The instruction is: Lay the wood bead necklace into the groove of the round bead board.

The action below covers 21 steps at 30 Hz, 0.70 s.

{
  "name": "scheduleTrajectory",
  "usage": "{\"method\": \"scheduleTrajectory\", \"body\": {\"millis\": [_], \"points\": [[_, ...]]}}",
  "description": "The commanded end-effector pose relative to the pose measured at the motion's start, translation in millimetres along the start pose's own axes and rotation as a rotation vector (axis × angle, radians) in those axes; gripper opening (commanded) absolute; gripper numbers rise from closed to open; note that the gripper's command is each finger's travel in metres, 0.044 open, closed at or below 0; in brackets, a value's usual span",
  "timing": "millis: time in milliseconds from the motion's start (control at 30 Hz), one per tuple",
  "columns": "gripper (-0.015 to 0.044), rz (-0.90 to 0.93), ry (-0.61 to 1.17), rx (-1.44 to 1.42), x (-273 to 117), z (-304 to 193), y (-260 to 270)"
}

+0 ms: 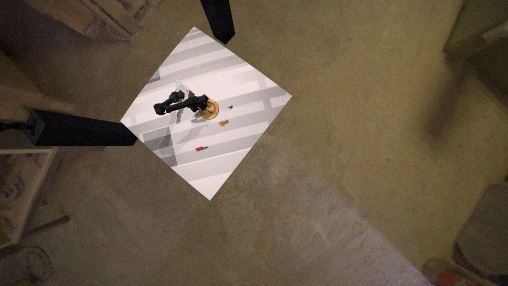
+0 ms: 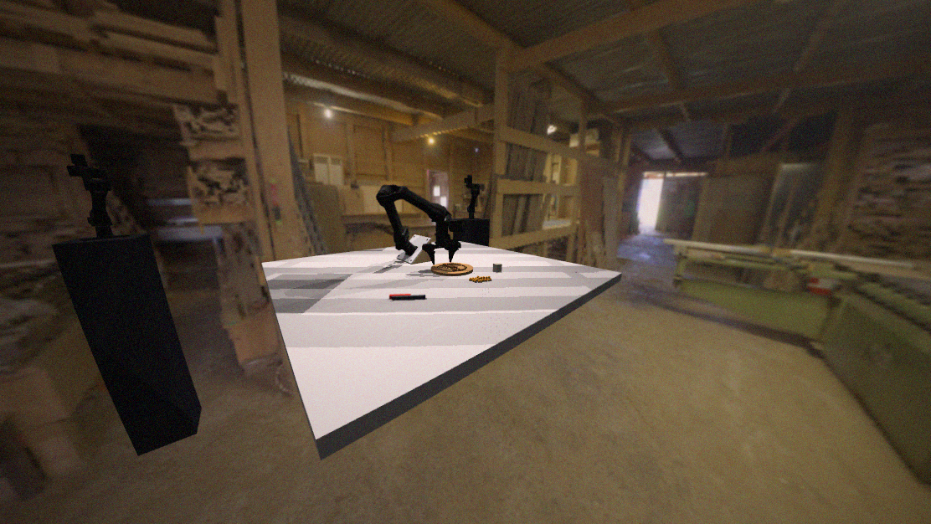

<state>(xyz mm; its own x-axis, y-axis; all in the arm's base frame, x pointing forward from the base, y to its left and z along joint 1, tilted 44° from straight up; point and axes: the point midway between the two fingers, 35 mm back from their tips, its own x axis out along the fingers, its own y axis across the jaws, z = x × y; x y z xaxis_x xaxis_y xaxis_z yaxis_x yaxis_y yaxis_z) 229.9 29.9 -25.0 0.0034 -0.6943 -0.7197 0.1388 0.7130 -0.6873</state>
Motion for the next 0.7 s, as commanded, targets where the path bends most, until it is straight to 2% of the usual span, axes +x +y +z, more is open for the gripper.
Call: {"method": "scheduleTrajectory", "body": {"millis": [0,333,433,667], "points": [[0.044,0.001,0.001,0.002,0,0,0],[0.044,0.001,0.001,0.002,0,0,0],[0.0361,0.002,0.002,0.122,-5,0,2],[0.0178,0.002,0.003,0.716,-28,1,7]]}}
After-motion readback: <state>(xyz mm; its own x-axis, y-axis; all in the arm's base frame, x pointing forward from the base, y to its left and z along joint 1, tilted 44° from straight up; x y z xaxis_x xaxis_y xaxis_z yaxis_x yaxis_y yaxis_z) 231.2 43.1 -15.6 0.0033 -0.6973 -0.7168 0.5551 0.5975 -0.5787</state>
